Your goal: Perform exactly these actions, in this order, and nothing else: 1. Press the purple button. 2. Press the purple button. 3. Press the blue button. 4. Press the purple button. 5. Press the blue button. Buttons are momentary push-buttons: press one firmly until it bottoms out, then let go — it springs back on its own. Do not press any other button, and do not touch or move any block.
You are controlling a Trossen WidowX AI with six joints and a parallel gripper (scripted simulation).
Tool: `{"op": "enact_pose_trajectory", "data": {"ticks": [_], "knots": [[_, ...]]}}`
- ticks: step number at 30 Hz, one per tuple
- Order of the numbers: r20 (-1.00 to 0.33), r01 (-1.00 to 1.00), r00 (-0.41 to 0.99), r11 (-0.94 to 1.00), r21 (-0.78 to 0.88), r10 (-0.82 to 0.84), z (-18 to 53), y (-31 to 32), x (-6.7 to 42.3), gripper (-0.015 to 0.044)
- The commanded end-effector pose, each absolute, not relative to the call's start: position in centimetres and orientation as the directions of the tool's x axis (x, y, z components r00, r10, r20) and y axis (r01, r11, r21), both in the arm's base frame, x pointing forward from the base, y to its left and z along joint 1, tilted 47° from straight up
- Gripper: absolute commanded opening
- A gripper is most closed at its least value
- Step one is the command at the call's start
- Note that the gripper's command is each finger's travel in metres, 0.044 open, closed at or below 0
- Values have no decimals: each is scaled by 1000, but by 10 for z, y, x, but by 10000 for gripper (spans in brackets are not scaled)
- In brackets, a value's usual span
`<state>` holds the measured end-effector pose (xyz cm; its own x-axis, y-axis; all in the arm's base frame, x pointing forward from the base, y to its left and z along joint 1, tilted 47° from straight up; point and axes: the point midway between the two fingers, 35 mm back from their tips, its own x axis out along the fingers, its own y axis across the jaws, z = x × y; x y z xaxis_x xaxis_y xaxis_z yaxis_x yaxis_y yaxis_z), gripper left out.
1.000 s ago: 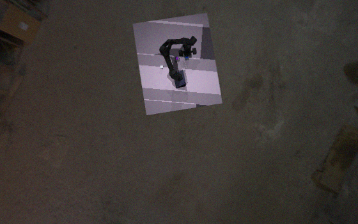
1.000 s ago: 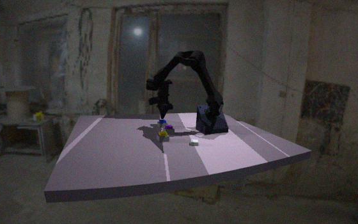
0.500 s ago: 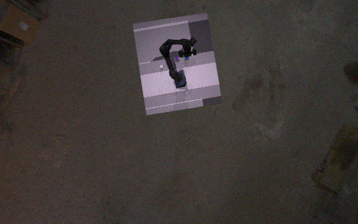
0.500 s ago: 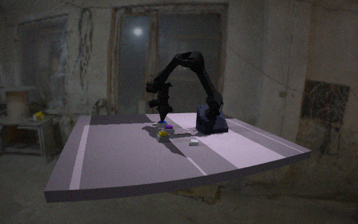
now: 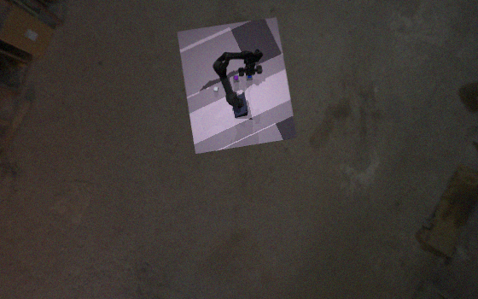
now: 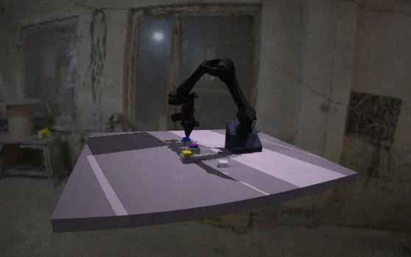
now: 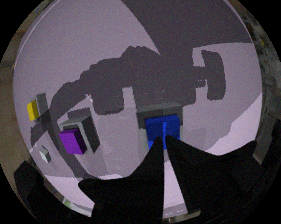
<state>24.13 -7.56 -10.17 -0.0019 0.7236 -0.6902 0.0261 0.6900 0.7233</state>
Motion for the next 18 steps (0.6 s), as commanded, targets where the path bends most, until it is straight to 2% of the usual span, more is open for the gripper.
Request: {"op": "enact_pose_trajectory", "data": {"ticks": [1,3,6,12,18], "knots": [[-697,22,7,696,717,717,-87,-93,242,20],[-697,22,7,696,717,717,-87,-93,242,20],[-705,26,7,705,709,709,-65,-85,256,99],[-721,34,13,721,692,692,29,-34,289,256],[-710,31,15,710,704,704,123,34,283,400]]}}
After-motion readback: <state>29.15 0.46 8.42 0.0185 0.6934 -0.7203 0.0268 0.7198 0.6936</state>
